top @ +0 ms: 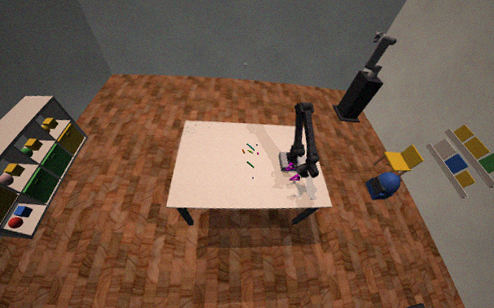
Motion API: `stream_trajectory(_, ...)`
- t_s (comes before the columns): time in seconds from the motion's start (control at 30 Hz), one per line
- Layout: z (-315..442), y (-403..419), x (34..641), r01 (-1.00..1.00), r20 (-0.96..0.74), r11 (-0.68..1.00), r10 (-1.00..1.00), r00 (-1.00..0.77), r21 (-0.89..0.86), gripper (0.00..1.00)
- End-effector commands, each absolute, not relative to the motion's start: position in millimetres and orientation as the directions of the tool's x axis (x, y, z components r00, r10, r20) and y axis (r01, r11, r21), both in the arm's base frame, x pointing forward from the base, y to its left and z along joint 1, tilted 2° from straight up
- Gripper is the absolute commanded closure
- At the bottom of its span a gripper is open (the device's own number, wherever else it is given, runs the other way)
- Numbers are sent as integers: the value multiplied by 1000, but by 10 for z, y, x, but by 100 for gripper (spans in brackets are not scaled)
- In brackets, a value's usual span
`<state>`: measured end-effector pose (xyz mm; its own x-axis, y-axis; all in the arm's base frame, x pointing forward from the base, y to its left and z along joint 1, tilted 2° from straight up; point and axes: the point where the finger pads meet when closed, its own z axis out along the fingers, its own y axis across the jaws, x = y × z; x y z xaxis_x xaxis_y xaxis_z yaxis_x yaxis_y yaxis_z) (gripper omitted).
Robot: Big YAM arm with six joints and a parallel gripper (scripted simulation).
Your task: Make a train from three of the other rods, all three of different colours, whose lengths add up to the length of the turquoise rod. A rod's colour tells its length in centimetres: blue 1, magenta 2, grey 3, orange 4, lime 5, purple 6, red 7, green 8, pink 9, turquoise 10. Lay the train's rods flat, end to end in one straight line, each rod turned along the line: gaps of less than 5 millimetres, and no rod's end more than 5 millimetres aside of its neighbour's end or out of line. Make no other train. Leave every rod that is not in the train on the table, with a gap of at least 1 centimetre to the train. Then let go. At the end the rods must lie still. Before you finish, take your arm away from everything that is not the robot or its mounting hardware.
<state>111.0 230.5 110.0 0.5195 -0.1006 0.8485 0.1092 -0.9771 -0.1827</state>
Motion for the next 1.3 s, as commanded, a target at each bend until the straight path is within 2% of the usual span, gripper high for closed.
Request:
stream_trajectory(0.0, 1120, 2324, 1107, 109, 848, -976, -106, 520, -189, 0)
stream_trajectory(0.53, 1120, 2324, 1107, 109, 848, -976, -106, 520, -189, 0)
stream_trajectory(0.73, 1261, 2494, 1125, 70, 828, -965, -177, 532, -252, 0)
stream_trajectory(1.27, 1166, 2386, 1545, -255, 715, -889, -457, 529, -380, 0)
